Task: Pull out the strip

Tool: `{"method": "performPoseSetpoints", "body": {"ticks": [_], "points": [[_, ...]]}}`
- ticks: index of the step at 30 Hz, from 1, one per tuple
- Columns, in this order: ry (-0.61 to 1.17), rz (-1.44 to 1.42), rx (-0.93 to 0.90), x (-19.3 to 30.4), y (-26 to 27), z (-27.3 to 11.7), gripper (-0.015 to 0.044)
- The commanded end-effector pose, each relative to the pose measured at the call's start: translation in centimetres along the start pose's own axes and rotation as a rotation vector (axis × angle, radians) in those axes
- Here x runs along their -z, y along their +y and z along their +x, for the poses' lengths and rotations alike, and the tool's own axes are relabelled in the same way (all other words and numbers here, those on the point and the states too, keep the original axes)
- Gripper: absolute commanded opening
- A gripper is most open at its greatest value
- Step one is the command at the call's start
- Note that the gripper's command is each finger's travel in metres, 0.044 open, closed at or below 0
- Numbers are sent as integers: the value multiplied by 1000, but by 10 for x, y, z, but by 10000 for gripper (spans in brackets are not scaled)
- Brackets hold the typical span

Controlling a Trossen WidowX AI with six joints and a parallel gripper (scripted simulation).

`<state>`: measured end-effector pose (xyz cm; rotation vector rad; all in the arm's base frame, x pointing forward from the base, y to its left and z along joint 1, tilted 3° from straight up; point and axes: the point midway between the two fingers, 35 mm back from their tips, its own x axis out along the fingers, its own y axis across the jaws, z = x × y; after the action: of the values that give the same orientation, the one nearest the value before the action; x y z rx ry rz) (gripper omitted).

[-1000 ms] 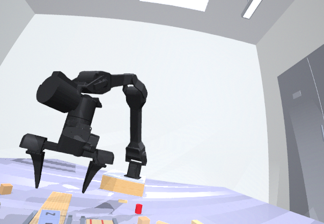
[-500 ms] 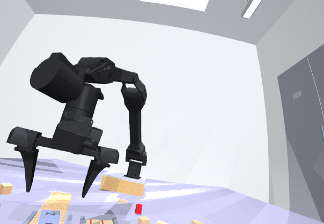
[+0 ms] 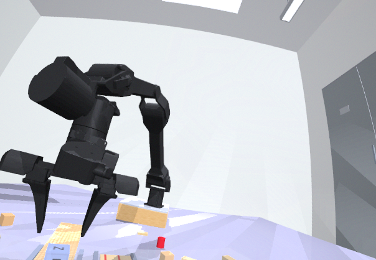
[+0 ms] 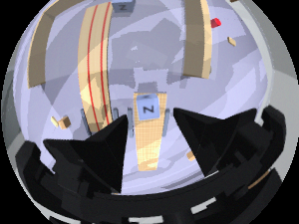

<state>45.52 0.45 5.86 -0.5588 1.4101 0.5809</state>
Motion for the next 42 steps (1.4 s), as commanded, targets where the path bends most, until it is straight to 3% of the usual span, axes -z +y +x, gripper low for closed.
{"method": "performPoseSetpoints", "body": {"ticks": [1,29,33,40,42], "points": [[8,6,1,1,0,9,250],[8,6,1,3,1,45,250],[2,0,-2,1,1,43,145],[2,0,-2,1,1,43,98],[2,0,-2,1,1,43,46]]}}
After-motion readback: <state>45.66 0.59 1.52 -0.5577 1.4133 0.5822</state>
